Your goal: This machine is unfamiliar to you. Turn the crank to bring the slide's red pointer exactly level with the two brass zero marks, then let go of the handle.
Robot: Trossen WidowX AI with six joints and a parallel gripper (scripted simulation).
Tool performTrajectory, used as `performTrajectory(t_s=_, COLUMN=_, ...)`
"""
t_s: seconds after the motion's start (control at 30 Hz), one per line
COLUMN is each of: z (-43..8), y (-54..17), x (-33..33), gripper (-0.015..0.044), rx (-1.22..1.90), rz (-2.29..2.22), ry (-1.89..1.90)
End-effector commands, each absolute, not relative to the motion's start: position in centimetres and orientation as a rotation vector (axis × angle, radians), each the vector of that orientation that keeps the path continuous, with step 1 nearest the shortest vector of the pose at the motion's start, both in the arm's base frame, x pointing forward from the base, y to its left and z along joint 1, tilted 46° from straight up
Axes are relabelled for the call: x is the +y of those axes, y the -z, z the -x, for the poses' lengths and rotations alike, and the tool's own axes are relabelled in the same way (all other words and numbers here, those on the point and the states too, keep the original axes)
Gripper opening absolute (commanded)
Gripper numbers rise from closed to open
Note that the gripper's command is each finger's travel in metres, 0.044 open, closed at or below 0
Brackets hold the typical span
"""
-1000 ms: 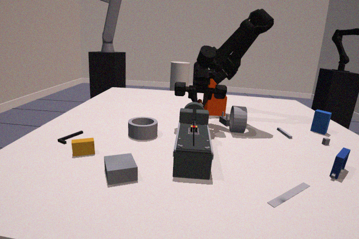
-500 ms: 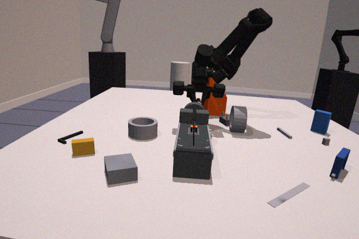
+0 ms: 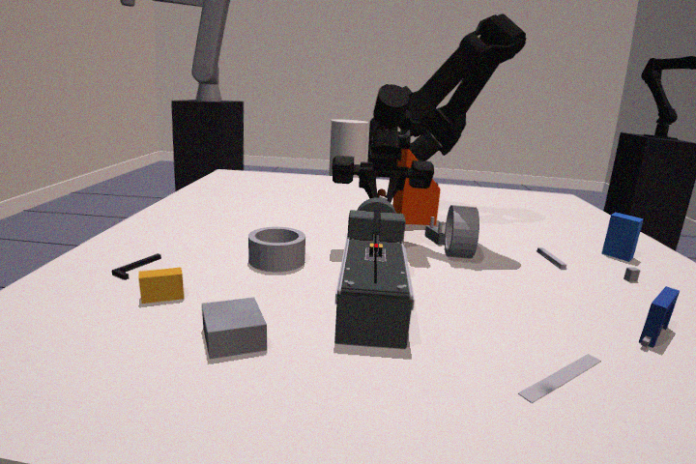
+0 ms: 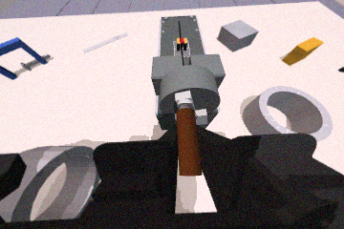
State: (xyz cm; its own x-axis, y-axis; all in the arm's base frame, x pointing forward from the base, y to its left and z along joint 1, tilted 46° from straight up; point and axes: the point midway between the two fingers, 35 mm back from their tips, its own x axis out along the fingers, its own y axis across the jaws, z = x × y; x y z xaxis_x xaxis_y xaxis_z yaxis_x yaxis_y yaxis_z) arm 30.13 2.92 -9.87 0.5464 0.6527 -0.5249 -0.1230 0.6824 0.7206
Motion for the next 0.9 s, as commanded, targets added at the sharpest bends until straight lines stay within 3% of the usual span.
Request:
performTrajectory(t_s=0.0, z=-30.3, y=10.3, x=2.1, gripper=0.0000, rx=0.880, rz=-0.683, ry=-0.479)
performTrajectory(t_s=0.87, z=-30.3, y=11.7, x=1.4, gripper=0.0000, rx=0.879, rz=-0.682, ry=-0.478)
